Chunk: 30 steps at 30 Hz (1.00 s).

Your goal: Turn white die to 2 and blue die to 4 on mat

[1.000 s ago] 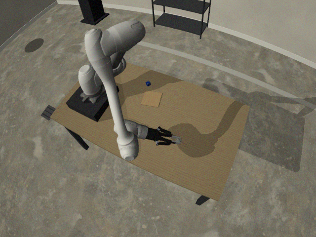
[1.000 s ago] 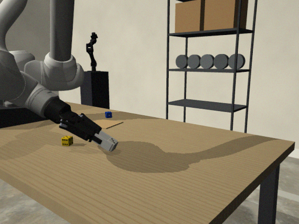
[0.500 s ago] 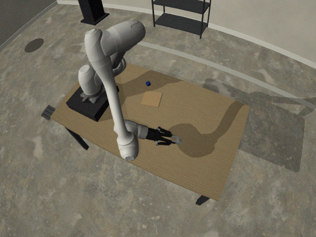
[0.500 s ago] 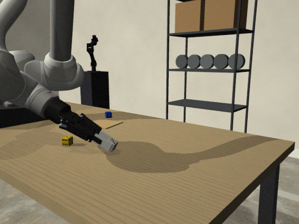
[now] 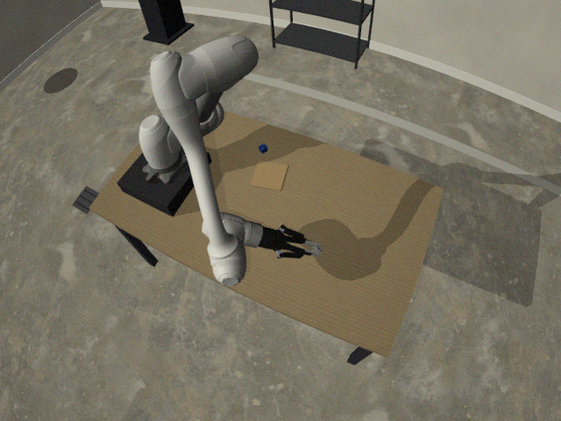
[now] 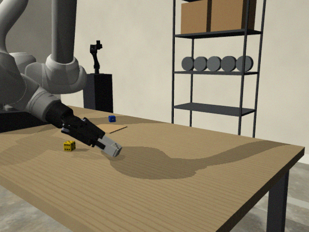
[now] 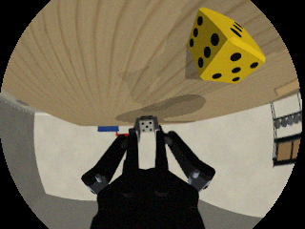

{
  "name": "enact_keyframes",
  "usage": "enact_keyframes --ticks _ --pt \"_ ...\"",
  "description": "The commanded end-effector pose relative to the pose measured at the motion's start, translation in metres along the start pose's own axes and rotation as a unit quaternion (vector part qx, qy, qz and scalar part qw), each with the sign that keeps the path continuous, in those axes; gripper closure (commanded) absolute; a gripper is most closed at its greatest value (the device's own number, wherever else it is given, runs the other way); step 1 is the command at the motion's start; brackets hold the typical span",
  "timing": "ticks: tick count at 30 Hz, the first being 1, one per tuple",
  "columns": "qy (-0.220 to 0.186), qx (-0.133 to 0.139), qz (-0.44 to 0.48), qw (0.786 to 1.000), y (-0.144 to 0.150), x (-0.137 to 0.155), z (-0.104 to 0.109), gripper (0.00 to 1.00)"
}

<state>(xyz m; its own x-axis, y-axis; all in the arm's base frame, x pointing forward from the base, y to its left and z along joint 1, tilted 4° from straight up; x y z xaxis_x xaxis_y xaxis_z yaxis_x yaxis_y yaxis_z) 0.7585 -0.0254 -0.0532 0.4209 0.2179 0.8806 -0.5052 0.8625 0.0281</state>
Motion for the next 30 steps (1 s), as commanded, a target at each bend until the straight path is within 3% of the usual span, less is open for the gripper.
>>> enact_keyframes --ticks 1,30 --pt "-0.001 -0.001 -0.001 1.000 0.001 -0.001 -0.001 0.76" --pt "-0.001 -0.001 -0.001 1.000 0.001 -0.011 -0.007 0.76"
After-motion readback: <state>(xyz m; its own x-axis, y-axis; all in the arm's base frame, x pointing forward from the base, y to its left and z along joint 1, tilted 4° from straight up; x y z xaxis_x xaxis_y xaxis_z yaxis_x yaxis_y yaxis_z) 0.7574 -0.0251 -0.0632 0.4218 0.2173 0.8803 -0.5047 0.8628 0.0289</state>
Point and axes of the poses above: the point where the finger pads meet when closed, its own z axis back along the fingers, its own y axis across the jaws, x = y × z, the point moved 1 cm from there along z, back along the fingers, and after that the axes turned 3 degrees about z, right-handed, at the moved point
